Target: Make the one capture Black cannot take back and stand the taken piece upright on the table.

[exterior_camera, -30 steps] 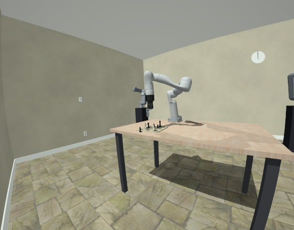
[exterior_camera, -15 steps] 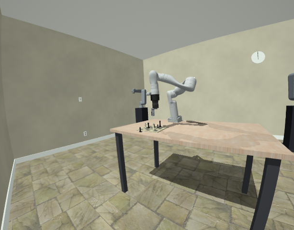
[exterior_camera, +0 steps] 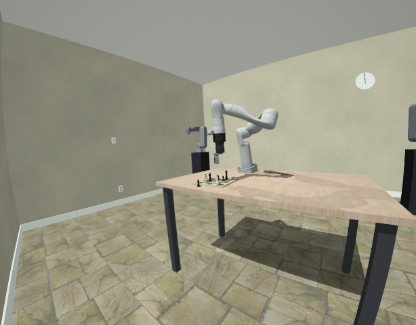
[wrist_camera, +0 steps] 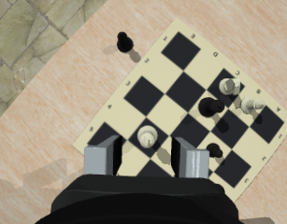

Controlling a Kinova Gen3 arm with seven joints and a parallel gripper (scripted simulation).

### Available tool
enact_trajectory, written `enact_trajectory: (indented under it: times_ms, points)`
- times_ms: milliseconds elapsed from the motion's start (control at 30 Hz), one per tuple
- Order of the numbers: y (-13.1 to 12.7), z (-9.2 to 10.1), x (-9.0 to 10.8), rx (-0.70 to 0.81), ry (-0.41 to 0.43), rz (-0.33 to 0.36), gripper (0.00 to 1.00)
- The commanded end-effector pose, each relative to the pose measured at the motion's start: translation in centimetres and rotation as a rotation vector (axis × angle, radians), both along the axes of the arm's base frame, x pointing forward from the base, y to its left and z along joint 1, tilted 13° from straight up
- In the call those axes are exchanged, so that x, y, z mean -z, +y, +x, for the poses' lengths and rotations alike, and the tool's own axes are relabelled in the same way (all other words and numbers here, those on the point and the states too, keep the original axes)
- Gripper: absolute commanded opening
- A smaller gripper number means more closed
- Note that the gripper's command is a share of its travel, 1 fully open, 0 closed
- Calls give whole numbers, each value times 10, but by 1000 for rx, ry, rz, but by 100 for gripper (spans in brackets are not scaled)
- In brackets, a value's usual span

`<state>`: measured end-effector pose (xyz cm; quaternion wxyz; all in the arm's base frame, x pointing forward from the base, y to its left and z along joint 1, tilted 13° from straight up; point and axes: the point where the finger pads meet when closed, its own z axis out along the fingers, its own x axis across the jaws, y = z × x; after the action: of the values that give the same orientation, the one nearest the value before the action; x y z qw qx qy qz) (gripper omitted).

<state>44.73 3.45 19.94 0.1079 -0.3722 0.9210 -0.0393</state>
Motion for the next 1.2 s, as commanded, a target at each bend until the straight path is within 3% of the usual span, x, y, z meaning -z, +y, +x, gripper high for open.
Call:
enact_trajectory:
  times_ms: [0, 767, 1167]
  points:
    - [0, 0, -1, 0, -1, 0, 79]
    - [0, 1, 2, 1, -1, -4, 79]
    - [0, 4, 15, 2, 0, -8, 79]
